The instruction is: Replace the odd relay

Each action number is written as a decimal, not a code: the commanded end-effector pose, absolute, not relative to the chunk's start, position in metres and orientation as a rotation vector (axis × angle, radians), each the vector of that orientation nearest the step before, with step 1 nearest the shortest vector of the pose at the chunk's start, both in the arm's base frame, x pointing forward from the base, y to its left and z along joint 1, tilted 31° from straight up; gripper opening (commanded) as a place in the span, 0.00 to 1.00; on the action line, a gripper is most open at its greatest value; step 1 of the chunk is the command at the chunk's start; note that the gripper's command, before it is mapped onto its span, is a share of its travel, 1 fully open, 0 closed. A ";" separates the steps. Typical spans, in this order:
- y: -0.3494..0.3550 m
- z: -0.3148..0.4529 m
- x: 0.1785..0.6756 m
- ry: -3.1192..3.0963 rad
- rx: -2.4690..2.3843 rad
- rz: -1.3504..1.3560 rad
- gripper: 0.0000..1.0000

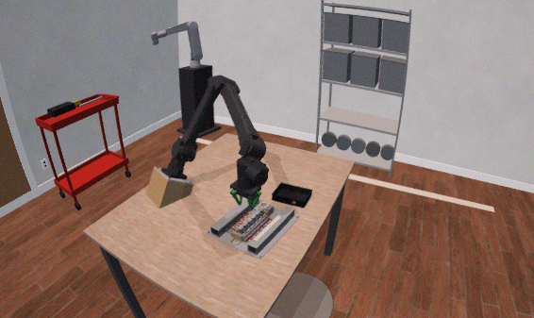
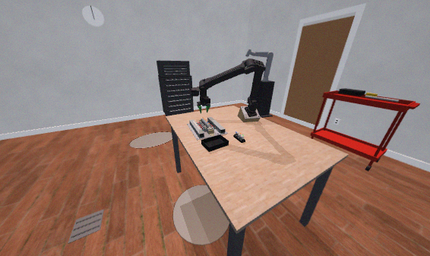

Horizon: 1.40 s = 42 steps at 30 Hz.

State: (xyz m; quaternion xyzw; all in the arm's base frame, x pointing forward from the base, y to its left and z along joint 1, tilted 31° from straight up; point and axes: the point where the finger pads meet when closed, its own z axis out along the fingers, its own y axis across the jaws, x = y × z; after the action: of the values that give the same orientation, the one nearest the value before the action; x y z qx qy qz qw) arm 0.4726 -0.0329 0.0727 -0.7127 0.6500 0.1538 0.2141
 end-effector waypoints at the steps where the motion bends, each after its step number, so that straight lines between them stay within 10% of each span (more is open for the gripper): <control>1: -0.049 0.084 0.492 1.787 -1.962 0.355 0.59; 42: 0.047 0.129 0.469 1.782 -1.974 0.383 0.59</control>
State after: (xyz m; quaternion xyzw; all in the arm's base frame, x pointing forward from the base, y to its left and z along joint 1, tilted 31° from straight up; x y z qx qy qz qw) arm 0.4642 0.0421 0.1191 -0.7181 0.6437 0.1495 0.2182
